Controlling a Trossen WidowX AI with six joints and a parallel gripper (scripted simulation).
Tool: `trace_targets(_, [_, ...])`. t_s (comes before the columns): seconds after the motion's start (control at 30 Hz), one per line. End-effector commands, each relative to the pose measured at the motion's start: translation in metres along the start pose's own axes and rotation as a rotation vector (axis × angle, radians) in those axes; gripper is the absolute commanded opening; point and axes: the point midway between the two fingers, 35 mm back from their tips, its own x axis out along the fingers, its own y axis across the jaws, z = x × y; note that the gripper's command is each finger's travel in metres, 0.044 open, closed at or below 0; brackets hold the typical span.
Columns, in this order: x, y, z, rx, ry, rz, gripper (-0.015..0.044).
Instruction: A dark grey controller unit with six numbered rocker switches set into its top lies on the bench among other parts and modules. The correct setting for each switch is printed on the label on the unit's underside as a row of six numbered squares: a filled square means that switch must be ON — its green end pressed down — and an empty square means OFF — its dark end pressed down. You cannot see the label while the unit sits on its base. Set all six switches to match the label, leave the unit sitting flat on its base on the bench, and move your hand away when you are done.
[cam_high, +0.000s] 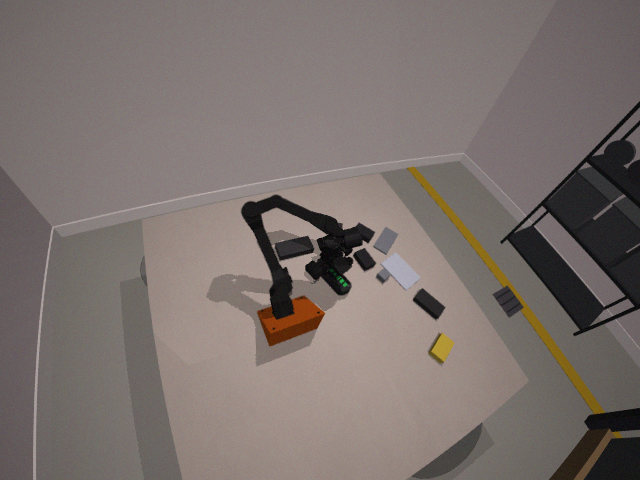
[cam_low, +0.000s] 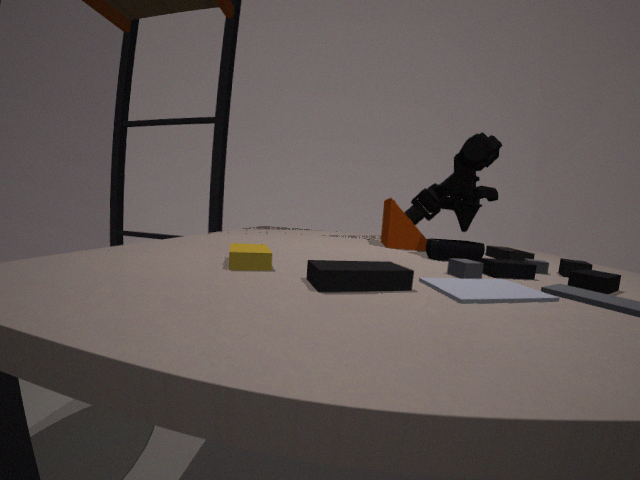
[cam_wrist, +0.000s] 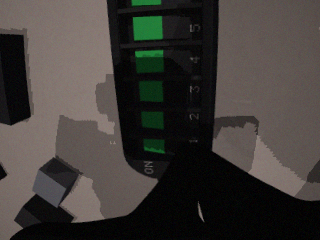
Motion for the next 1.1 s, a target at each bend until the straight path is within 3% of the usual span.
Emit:
trace_targets(0.0, [0.006, -0.025, -0.010, 0.006, 0.018, 0.089, 0.0000])
trace_targets(0.6, [0.009, -0.038, -0.014, 0.007, 0.021, 0.132, 0.0000])
trace_targets(1.07, [0.000, 0.036, 0.023, 0.013, -0.009, -0.153, 0.0000])
